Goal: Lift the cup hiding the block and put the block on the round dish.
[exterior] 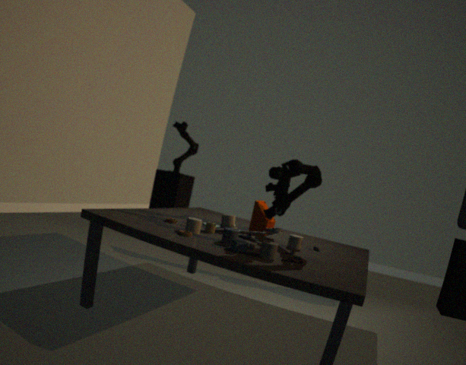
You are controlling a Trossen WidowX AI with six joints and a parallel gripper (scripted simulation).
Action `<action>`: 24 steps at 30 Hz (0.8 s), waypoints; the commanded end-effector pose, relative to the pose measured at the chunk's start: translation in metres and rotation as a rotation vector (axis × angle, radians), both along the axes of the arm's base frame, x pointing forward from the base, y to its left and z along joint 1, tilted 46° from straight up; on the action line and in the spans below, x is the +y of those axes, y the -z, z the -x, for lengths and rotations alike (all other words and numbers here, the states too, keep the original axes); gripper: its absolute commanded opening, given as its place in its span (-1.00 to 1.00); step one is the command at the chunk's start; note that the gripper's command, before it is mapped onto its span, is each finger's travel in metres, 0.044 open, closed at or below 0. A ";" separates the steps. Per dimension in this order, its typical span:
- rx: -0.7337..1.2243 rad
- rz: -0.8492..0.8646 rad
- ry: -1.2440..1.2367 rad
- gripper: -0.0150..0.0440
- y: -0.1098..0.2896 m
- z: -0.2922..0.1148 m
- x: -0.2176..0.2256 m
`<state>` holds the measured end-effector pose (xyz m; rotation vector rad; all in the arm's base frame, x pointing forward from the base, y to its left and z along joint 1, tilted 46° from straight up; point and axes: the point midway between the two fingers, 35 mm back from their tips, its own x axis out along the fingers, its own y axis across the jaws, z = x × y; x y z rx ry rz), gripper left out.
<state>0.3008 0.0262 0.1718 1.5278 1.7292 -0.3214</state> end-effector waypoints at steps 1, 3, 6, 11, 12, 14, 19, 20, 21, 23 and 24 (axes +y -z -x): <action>0.005 0.005 -0.002 -0.49 0.003 -0.001 -0.007; 0.013 0.007 0.009 -0.49 0.013 -0.006 -0.015; 0.031 0.011 0.030 -0.49 0.036 -0.013 -0.034; 0.039 0.021 0.044 -0.49 0.075 -0.020 -0.065; 0.037 0.023 0.043 -0.49 0.083 -0.021 -0.071; 0.034 0.027 0.042 -0.49 0.099 -0.022 -0.083; 0.028 0.036 0.037 -0.49 0.140 -0.019 -0.112; 0.027 0.037 0.036 -0.49 0.149 -0.018 -0.117; 0.026 0.038 0.035 -0.49 0.157 -0.017 -0.122; 0.024 0.040 0.032 -0.49 0.174 -0.013 -0.133; 0.023 0.041 0.030 -0.49 0.183 -0.010 -0.138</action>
